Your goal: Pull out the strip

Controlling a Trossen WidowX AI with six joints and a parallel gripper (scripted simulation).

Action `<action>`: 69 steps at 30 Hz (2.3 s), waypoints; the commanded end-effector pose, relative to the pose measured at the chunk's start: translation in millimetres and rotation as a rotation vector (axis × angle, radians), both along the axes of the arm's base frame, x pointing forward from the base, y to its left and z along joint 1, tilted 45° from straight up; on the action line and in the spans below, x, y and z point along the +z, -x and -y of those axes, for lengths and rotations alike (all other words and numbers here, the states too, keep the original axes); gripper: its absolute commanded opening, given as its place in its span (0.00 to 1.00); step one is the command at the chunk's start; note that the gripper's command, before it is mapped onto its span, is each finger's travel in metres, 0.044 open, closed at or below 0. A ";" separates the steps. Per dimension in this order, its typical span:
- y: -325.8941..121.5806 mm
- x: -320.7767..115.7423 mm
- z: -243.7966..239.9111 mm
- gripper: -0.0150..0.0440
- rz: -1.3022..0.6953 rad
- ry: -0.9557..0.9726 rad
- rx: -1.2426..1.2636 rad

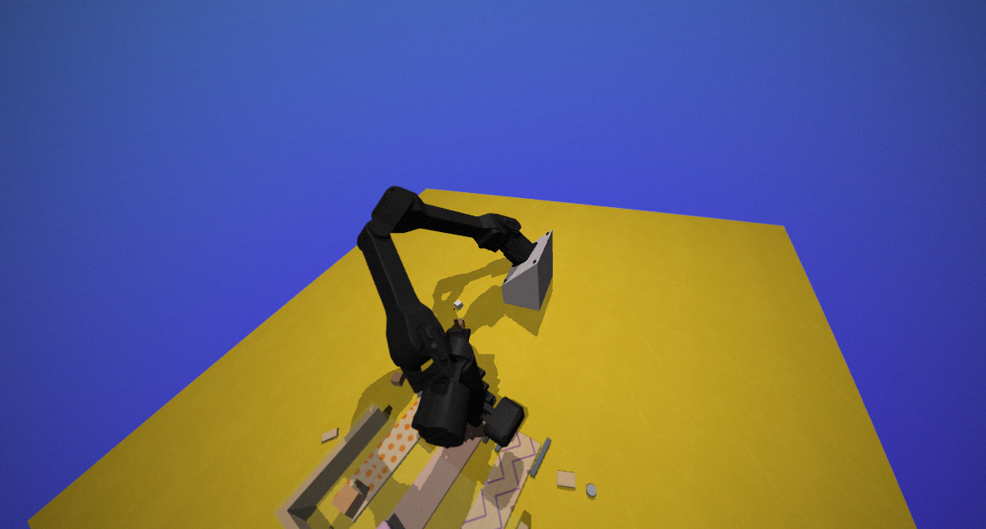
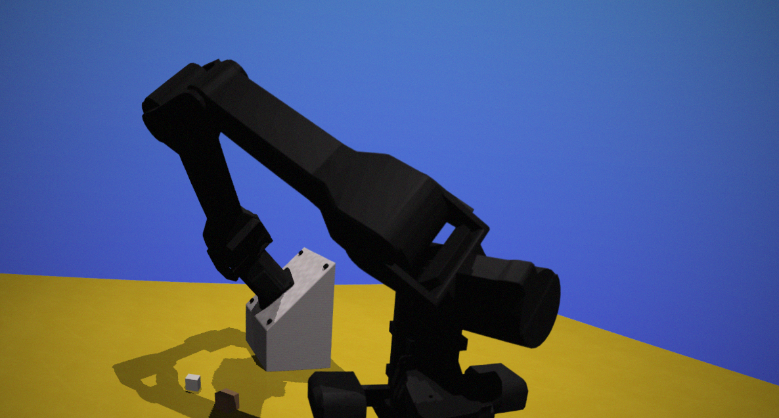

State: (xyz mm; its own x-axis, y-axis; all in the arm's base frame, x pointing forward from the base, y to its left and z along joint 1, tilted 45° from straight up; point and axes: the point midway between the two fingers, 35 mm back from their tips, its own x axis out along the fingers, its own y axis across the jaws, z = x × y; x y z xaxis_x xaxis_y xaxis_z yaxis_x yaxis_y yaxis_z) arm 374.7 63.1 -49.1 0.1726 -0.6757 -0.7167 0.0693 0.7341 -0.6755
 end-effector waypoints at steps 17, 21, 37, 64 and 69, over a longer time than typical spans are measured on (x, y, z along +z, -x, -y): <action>-0.8 -0.7 1.3 0.25 0.001 0.004 0.004; -0.8 -1.0 1.6 0.25 0.001 0.004 0.004; -1.7 -2.2 2.4 0.25 0.001 0.004 0.004; 34.0 -9.8 5.6 0.25 -0.001 0.004 0.004; 41.4 -11.2 6.4 0.25 -0.001 0.004 0.004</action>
State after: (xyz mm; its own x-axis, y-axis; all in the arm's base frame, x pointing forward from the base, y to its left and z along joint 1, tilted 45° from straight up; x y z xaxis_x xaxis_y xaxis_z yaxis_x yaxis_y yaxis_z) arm 342.8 60.2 -56.2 0.1880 -0.6749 -0.7136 0.0695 0.7338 -0.6758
